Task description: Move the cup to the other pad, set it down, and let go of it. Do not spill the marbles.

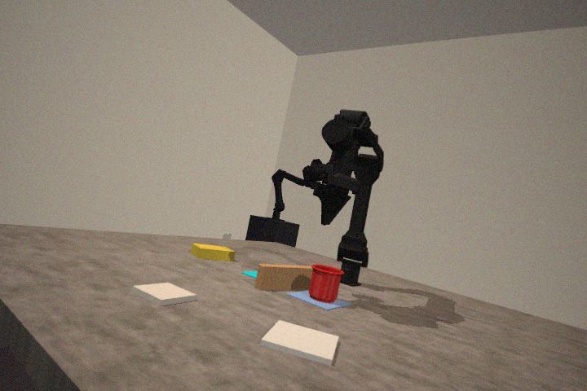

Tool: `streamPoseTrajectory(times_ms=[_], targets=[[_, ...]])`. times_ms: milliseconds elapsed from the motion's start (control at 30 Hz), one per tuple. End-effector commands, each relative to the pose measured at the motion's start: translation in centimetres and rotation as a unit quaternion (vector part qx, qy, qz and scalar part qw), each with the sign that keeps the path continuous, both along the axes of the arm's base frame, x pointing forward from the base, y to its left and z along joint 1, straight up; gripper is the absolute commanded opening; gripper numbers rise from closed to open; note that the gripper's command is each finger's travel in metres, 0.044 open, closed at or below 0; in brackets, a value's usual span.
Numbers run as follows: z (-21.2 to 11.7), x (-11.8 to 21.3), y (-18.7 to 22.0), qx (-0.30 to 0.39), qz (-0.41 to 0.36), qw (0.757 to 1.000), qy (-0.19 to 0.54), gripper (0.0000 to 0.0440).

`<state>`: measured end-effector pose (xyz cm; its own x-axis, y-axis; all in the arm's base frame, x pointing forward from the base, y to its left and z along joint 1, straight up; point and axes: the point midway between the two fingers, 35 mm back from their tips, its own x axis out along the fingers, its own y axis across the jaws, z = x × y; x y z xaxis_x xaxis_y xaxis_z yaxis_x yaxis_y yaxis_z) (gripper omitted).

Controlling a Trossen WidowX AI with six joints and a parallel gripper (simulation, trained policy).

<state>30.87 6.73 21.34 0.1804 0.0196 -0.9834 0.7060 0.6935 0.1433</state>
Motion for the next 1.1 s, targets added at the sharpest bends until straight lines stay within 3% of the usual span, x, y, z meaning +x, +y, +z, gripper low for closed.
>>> streamPoseTrajectory(times_ms=[0, 1067], targets=[[-0.8, -0.4, -0.3, -0.011, -0.007, 1.0, 0.026, 0.0135], [-10.0, -2.5, -0.6, -0.065, -0.032, 0.987, 0.145, 0.0172]])
